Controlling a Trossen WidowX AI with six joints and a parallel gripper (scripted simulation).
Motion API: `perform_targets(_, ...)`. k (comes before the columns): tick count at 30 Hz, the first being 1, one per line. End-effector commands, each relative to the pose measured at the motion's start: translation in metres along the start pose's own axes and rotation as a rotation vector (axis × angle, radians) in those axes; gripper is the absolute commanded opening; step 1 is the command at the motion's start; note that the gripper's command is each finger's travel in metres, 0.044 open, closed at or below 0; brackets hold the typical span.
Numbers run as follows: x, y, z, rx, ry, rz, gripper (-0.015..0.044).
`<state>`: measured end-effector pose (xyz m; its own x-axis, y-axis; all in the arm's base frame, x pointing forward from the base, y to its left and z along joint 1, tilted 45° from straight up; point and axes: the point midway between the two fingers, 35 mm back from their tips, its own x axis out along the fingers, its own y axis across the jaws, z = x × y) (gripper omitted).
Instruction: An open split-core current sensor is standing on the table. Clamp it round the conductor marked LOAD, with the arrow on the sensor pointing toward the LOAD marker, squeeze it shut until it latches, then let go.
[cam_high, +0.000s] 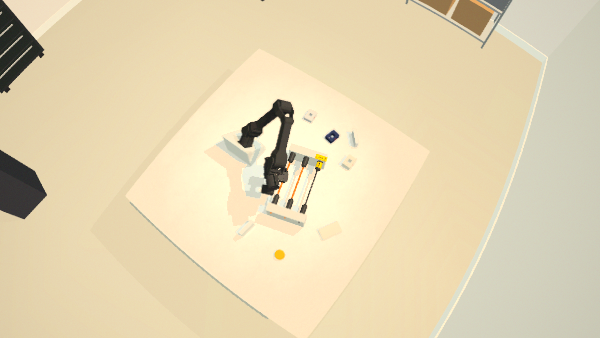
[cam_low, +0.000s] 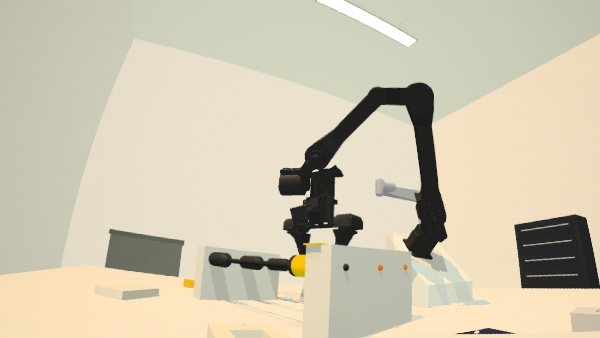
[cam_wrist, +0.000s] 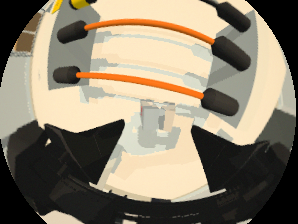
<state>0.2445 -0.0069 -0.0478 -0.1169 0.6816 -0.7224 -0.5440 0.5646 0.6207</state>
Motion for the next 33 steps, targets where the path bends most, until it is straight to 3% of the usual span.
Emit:
perform_targets(1,0.009,0.003,-0.002,0.011,0.002,0.011,0.044)
perform_targets(21,0.036,0.005,-0.003,0.01,0.001,0.014,0.044)
perform_targets(27,0.032,0.003,-0.001,0.0,0.0,0.006,0.0282)
perform_targets(33,0.032,0.003,-0.001,0.0,0.0,0.006,0.0242)
